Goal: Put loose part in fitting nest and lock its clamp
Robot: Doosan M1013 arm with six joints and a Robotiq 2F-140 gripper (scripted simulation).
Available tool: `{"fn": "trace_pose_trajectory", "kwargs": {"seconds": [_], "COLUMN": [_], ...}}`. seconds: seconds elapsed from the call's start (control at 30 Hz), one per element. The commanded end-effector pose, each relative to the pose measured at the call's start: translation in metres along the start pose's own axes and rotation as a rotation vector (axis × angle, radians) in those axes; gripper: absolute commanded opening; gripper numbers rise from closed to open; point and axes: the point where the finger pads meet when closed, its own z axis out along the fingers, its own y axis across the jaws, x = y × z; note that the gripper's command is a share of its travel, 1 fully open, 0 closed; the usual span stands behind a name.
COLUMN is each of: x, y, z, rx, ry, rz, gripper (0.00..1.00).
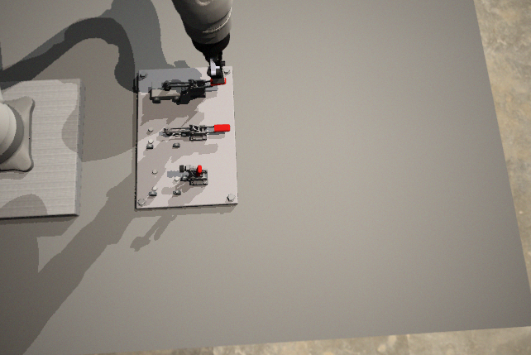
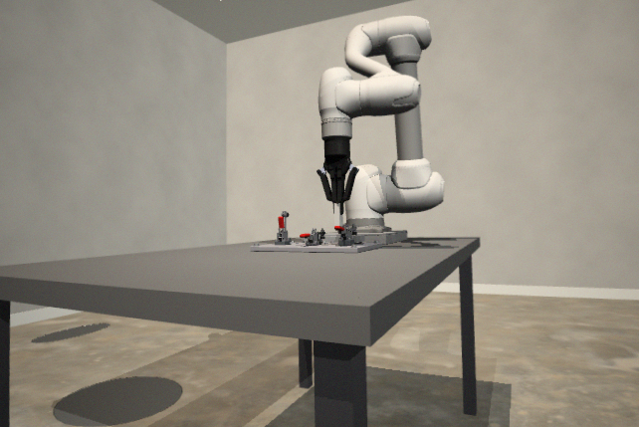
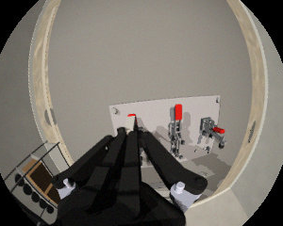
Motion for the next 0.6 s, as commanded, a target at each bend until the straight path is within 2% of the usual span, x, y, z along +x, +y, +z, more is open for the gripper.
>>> {"fn": "trace_pose_trajectory", "kwargs": {"seconds": [0.0,0.57], "x": [0.0000,0.0000], "y": [0.0000,0.0000], "z": [0.0003,0.0019], "rx": [0.000,0.000], "ry": [0.000,0.000], "rz": [0.000,0.000], "gripper": [0.10,0.10]}}
